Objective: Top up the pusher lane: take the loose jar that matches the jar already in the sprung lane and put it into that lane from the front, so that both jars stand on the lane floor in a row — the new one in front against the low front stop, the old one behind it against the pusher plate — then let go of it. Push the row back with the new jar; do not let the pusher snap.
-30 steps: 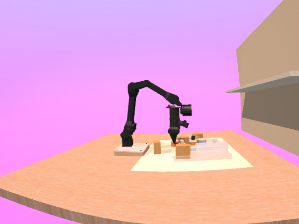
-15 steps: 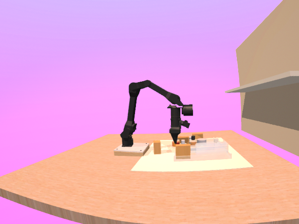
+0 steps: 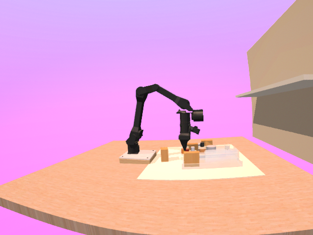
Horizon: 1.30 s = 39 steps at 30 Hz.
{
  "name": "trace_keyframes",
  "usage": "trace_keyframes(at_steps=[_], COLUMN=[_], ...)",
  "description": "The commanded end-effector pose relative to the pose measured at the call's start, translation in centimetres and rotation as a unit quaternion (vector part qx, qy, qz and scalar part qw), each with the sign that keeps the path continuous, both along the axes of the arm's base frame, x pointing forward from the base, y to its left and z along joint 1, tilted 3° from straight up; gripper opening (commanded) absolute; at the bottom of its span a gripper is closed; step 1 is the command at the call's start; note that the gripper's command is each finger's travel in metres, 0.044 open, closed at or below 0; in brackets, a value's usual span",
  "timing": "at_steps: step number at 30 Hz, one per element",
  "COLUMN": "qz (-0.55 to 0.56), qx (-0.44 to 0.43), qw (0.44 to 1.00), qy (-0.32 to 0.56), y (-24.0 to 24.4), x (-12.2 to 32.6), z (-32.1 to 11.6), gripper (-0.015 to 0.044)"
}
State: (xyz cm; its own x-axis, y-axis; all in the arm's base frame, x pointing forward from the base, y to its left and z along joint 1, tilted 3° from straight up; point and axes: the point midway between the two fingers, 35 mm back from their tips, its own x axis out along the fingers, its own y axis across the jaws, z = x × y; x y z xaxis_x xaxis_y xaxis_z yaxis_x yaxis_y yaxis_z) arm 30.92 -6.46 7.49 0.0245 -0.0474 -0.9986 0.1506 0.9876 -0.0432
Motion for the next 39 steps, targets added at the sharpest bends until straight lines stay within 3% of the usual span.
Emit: trace_keyframes(at_steps=[1,39], qz=[0.0,0.0], qx=[-0.002,-0.002], qw=[1.0,1.0], qy=[-0.015,-0.015], y=[-0.1,-0.3], x=[1.0,2.4], z=[0.6,1.0], gripper=[0.0,0.0])
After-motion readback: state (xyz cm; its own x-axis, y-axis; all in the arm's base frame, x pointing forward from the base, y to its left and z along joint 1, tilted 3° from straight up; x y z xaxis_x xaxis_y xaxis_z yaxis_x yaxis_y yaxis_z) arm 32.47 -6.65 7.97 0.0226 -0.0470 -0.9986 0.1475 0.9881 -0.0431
